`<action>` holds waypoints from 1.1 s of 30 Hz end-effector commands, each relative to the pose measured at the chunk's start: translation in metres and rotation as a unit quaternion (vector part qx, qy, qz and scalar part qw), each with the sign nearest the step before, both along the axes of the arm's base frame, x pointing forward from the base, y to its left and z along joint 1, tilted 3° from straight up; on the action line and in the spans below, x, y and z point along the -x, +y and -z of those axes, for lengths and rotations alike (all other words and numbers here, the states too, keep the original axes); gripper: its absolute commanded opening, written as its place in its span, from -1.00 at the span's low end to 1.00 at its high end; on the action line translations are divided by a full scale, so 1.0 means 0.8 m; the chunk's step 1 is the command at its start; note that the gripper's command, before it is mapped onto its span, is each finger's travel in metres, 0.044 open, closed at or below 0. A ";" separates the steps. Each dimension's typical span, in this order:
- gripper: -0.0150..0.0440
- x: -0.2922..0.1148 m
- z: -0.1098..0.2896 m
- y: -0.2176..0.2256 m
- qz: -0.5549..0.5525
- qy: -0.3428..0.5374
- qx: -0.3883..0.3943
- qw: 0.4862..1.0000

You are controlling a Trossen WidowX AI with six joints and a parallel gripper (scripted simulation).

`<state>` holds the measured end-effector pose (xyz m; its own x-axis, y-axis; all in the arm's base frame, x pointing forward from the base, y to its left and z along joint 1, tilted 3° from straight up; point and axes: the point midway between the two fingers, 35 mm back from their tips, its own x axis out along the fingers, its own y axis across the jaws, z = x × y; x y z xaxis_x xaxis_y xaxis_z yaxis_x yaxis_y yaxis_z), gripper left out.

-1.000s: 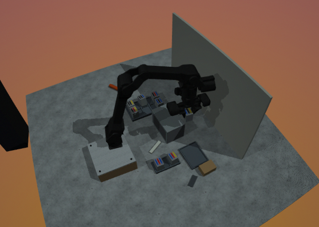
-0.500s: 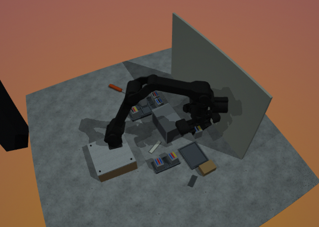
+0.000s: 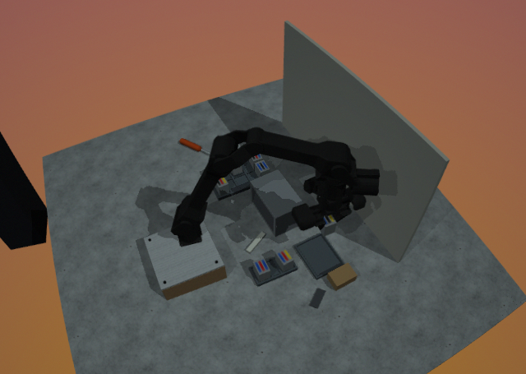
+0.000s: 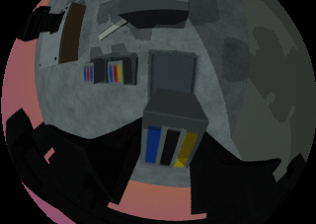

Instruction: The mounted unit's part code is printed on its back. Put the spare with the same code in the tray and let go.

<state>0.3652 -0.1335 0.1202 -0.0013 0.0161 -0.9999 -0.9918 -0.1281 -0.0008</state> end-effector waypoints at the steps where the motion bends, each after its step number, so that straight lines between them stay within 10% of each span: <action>1: -0.49 -0.001 0.004 -0.001 -0.002 0.000 0.001 1.000; 33: -0.49 -0.007 0.042 -0.002 -0.002 -0.001 0.001 1.000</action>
